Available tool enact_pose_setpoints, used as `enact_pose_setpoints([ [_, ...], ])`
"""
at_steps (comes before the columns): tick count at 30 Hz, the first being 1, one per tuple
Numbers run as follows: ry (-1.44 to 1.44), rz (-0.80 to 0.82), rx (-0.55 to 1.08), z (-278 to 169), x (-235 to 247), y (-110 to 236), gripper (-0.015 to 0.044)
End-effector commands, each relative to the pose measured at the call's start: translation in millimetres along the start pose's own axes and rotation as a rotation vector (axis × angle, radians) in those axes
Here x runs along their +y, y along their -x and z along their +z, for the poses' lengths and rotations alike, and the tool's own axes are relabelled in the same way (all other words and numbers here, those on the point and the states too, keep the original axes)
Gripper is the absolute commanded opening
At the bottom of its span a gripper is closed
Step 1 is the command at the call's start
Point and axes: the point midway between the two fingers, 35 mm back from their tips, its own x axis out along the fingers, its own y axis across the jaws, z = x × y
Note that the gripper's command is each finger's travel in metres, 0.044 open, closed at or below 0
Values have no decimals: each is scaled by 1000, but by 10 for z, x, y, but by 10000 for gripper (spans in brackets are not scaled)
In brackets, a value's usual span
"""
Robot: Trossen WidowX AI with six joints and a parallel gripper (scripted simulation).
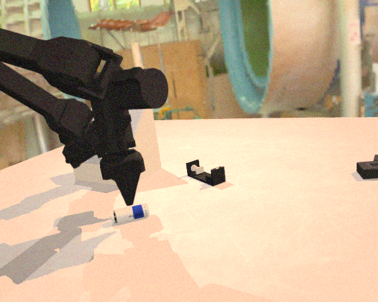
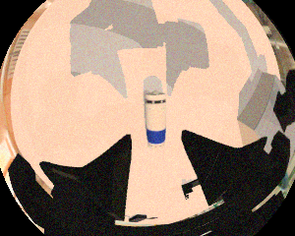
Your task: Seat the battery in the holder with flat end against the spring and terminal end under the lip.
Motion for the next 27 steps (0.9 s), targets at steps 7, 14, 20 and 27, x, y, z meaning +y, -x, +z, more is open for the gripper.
enact_pose_setpoints([
  [7, 7, -5, -7, 9, -25, -180, 237],
  [14, 6, -4, -8, 19, -26, -291, 237],
  [20, 6, -2, -10, 28, -29, -360, 237],
  [27, 6, -2, -10, 28, -29, -360, 112],
])
